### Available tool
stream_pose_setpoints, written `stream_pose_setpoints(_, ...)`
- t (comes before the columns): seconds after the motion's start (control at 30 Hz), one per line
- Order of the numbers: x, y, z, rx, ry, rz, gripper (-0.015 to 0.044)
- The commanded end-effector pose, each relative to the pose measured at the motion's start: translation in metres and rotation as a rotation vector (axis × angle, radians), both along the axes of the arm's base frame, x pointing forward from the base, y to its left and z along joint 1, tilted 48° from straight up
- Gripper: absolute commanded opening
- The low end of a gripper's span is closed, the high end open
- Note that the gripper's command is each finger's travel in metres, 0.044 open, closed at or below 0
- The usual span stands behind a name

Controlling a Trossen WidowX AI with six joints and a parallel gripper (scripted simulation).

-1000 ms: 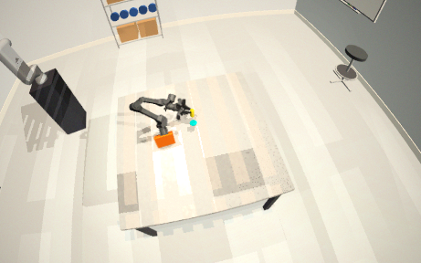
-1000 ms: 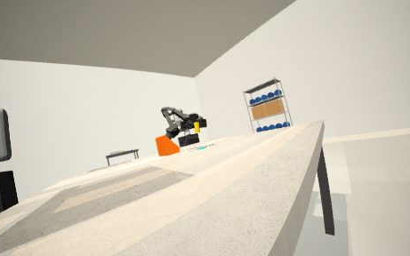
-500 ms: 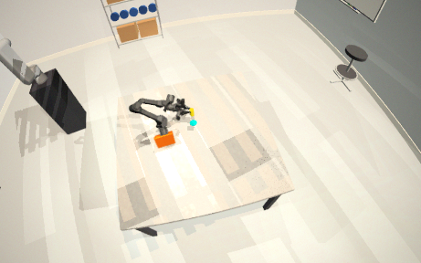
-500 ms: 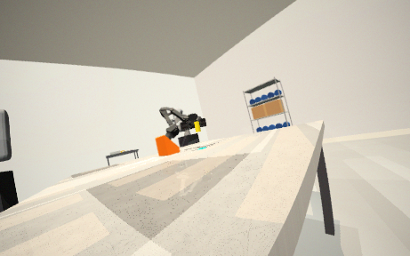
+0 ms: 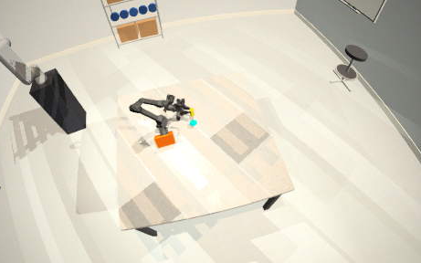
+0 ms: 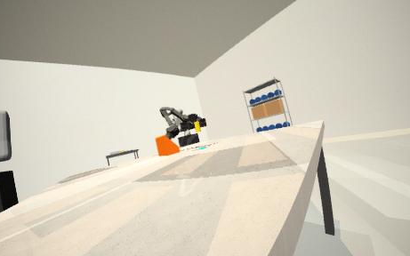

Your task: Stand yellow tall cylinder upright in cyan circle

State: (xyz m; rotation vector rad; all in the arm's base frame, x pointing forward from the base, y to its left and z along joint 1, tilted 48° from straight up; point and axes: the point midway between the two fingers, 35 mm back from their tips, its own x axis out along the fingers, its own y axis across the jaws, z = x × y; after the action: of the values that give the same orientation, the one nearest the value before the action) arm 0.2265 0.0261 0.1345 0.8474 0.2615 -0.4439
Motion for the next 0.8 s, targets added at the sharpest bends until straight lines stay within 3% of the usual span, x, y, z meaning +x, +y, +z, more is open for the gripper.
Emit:
stream_pose_setpoints(0.0, 0.001, 0.004, -0.004, 0.003, 0.004, -0.005, 0.0105)
stream_pose_setpoints(0.77, 0.006, 0.043, -0.039, 0.008, 0.016, -0.010, 0.0105)
